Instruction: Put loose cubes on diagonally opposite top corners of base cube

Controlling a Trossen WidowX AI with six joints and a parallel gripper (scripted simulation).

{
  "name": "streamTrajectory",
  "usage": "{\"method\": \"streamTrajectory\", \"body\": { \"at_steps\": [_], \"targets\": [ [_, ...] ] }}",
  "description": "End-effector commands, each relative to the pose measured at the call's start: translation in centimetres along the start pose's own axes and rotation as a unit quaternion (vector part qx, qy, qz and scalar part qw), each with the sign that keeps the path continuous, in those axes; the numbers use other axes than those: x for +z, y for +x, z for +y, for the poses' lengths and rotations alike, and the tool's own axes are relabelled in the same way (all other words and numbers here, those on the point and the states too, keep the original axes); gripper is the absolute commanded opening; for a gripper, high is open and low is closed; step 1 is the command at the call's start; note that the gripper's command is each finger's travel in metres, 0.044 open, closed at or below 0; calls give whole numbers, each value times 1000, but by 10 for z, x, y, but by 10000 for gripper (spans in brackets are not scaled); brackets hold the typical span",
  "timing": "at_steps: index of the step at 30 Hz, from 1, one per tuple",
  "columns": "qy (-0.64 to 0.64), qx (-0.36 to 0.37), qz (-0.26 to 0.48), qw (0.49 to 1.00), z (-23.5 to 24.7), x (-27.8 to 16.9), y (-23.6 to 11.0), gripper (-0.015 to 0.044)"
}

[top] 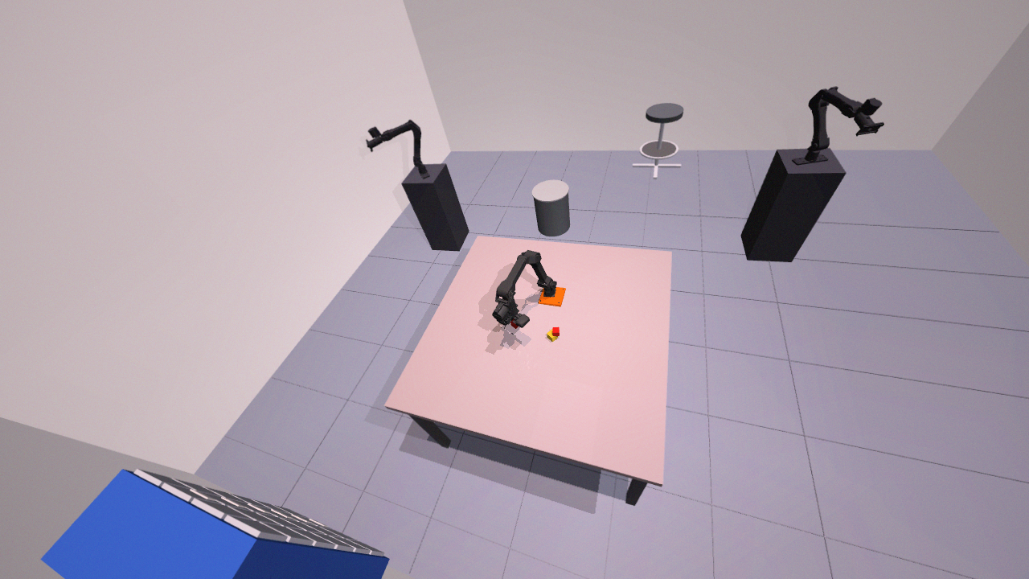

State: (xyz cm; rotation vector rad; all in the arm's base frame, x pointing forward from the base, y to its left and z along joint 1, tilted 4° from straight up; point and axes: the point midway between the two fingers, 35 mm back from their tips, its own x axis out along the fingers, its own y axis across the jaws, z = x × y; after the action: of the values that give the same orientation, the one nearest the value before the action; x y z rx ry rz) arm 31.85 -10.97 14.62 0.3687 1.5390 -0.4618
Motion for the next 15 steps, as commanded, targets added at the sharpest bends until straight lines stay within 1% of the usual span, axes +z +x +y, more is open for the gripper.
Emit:
{"method": "streamTrajectory", "body": {
  "at_steps": [1,15],
  "targets": [
    [36,2,-5,999,12,-5,-3,105],
    [159,4,-3,987,52,-25,-1,105]
  ]
}}
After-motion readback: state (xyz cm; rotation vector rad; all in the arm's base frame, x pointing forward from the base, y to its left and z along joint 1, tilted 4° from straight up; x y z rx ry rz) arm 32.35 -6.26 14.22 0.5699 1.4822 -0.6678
